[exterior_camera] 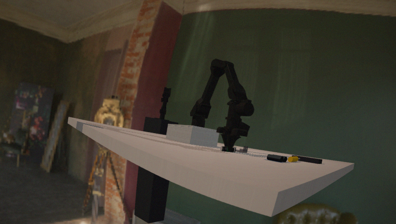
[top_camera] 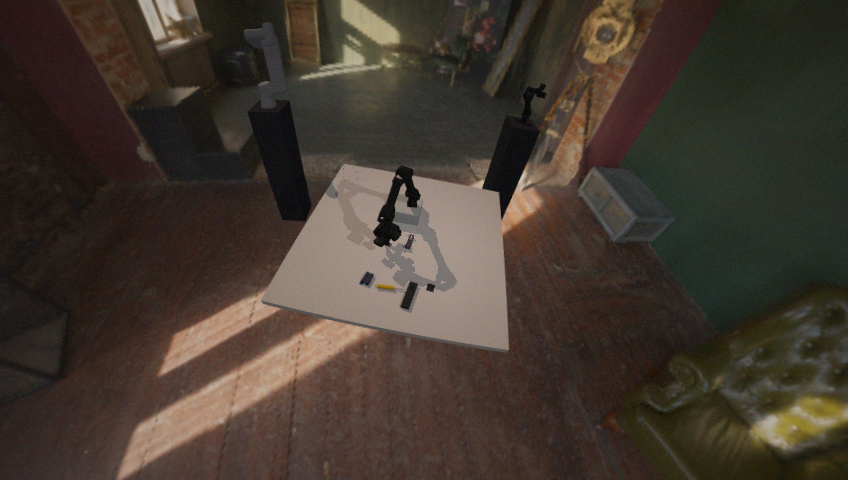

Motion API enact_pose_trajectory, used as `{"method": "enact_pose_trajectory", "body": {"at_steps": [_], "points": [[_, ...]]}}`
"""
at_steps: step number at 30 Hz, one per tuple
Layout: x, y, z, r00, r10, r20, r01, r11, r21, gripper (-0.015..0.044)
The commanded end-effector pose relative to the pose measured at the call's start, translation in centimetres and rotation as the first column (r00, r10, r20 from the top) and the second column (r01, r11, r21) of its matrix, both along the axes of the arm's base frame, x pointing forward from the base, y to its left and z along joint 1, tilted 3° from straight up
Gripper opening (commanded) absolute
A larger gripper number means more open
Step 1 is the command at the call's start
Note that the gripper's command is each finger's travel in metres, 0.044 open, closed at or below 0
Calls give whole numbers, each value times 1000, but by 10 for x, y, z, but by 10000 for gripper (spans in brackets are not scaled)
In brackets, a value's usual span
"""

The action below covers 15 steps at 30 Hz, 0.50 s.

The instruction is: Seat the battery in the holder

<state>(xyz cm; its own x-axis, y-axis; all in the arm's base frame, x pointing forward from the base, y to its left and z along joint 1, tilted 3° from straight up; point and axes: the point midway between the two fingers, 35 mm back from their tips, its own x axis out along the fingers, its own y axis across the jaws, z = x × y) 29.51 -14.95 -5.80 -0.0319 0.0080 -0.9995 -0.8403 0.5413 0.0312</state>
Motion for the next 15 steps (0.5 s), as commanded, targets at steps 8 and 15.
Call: {"method": "enact_pose_trajectory", "body": {"at_steps": [8,15], "points": [[2,-1,50,1000,5,-2,-5,1000,-6,66],[3,10,52,996,-85,-1,85,996,-9,66]]}}
